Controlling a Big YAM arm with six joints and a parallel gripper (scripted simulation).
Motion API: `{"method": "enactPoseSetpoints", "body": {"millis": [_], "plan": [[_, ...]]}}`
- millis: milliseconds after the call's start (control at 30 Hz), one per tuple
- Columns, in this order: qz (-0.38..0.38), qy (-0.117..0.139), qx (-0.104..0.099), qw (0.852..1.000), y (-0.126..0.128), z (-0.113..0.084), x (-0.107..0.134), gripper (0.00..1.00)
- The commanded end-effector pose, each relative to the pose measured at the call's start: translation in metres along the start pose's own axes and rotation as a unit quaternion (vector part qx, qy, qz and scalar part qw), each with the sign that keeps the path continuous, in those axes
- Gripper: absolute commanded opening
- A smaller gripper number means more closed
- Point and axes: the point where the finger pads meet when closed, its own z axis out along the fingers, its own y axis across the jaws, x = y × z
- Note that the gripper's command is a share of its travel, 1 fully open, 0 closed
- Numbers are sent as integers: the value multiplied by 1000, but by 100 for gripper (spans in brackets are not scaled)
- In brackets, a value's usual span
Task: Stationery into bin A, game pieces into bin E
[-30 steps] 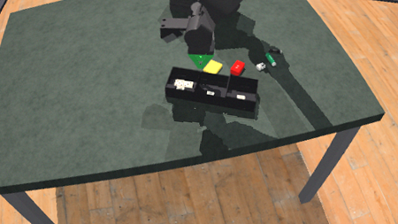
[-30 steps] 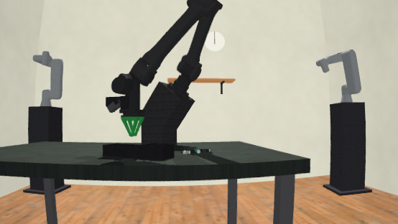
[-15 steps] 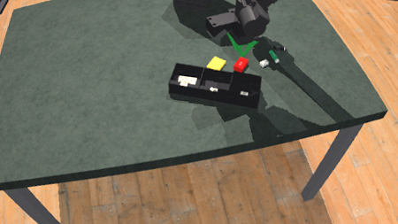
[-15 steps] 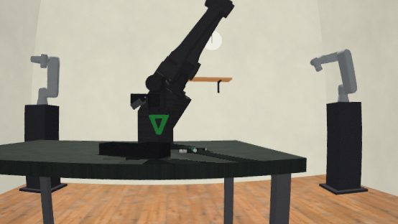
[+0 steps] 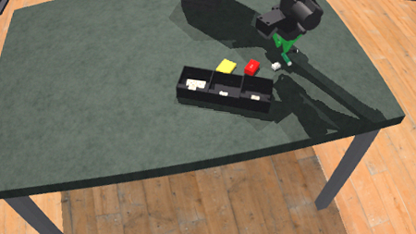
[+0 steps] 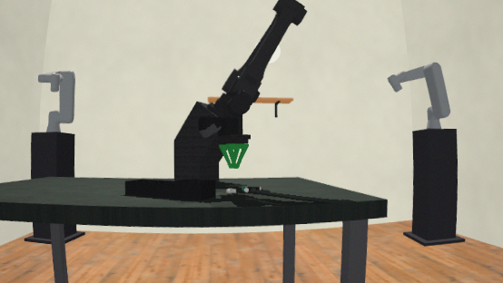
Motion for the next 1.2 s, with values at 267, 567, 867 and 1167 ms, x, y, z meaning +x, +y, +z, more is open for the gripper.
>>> {"method": "enactPoseSetpoints", "body": {"millis": [267, 567, 867, 1167], "plan": [[8, -6, -11, 1000, 5, -4, -5, 28], [18, -8, -5, 1000, 2, -3, -11, 28], [18, -8, -5, 1000, 2, -3, -11, 28], [18, -8, -5, 1000, 2, -2, -12, 28]]}}
